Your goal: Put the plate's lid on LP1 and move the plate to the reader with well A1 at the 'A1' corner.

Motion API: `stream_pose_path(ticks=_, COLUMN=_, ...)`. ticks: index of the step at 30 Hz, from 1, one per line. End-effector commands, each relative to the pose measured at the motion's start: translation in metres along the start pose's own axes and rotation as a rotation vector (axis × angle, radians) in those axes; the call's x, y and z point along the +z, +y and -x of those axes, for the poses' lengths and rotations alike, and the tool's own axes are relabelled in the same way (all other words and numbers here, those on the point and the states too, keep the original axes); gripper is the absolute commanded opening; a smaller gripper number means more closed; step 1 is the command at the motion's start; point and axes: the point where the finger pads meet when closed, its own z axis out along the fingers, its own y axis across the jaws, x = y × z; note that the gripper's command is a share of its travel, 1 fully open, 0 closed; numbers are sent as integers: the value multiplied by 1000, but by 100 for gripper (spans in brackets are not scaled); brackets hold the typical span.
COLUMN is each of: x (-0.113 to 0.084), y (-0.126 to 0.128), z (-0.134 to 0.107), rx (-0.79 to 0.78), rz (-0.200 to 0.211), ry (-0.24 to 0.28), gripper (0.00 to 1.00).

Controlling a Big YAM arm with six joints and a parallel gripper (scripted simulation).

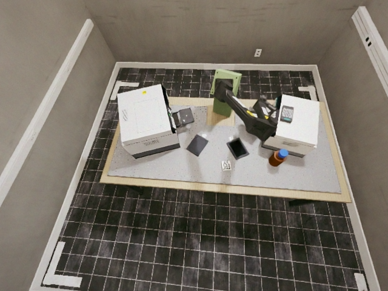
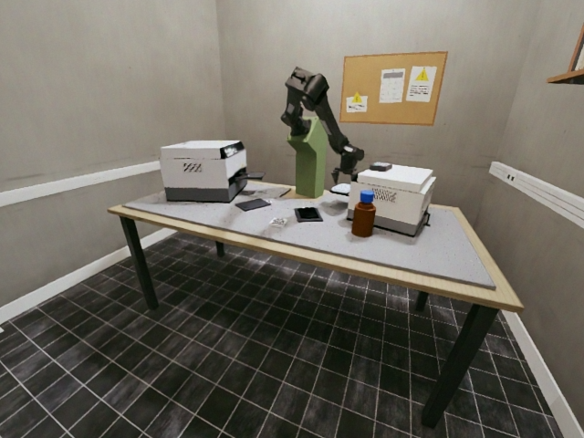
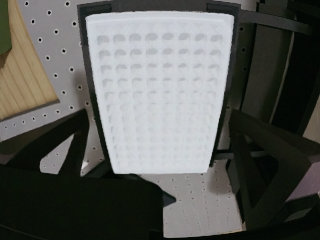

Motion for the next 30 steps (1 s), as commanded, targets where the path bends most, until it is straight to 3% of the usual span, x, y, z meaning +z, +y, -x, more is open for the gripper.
stream_pose_path(ticks=1, x=2, y=12, z=3, rx=-9, rz=12, ry=-8, gripper=100)
stream_pose_path(ticks=13, x=12, y=-3, z=-1, rx=13, rz=1, ry=1, gripper=100)
stream_pose_path(ticks=30, x=13, y=-3, z=1, rx=7, rz=-5, ry=0, gripper=100)
